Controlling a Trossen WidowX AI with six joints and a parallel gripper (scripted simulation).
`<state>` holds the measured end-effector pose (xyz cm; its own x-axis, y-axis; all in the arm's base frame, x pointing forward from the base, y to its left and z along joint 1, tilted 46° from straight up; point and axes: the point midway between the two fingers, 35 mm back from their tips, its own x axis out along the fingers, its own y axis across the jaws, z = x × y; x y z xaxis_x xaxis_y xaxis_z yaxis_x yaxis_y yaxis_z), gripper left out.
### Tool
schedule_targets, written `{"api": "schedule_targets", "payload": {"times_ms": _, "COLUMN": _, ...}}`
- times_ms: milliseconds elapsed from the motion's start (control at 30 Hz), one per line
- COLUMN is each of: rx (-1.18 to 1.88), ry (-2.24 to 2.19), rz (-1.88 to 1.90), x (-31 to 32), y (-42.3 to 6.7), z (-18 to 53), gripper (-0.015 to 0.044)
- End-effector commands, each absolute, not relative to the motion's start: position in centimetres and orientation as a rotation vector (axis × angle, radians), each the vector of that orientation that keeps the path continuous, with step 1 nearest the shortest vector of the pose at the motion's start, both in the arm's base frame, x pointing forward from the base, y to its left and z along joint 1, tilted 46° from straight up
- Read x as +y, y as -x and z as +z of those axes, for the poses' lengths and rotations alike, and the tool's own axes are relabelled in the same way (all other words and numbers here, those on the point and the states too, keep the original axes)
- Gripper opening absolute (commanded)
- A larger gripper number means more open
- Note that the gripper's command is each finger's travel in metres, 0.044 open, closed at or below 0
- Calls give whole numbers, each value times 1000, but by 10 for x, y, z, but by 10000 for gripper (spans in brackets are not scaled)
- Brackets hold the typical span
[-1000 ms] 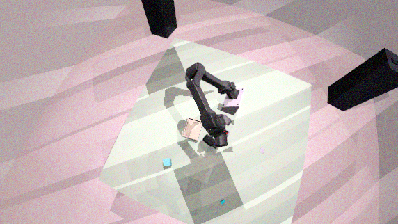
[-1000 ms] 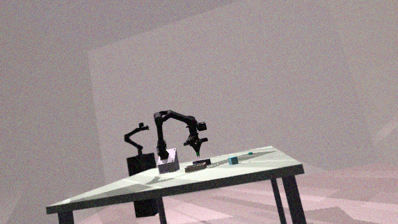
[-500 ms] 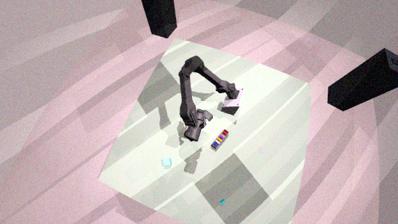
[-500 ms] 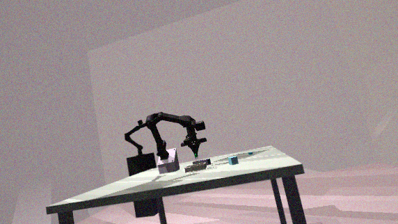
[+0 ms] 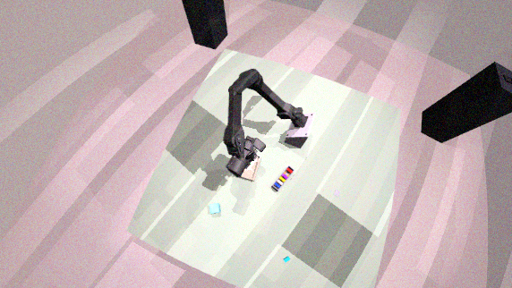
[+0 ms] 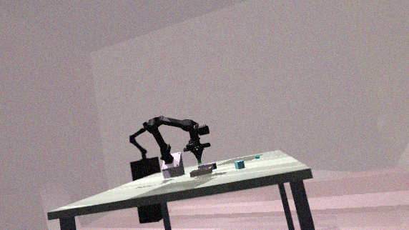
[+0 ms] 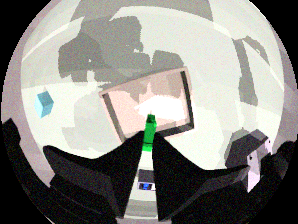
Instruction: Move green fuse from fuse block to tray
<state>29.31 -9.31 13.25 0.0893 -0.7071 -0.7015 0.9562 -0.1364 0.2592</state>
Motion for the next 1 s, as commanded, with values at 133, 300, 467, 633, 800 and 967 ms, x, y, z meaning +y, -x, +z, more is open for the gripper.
{"api": "schedule_targets", "payload": {"times_ms": 133, "rx": 378, "ry": -850, "rz": -1498, "x": -103, "y": -294, "z": 124, "gripper": 0}}
{"api": "schedule_targets", "payload": {"times_ms": 300, "rx": 378, "ry": -850, "rz": -1498, "x": -109, "y": -294, "z": 118, "gripper": 0}}
{"api": "schedule_targets", "payload": {"times_ms": 467, "rx": 377, "ry": -849, "rz": -1498, "x": -115, "y": -294, "z": 113, "gripper": 0}}
{"api": "schedule_targets", "payload": {"times_ms": 633, "rx": 376, "ry": -848, "rz": -1498, "x": -119, "y": -295, "z": 109, "gripper": 0}}
{"api": "schedule_targets", "payload": {"times_ms": 800, "rx": 372, "ry": -850, "rz": -1497, "x": -117, "y": -295, "z": 112, "gripper": 131}}
{"api": "schedule_targets", "payload": {"times_ms": 967, "rx": 372, "ry": -850, "rz": -1497, "x": -117, "y": -295, "z": 112, "gripper": 263}}
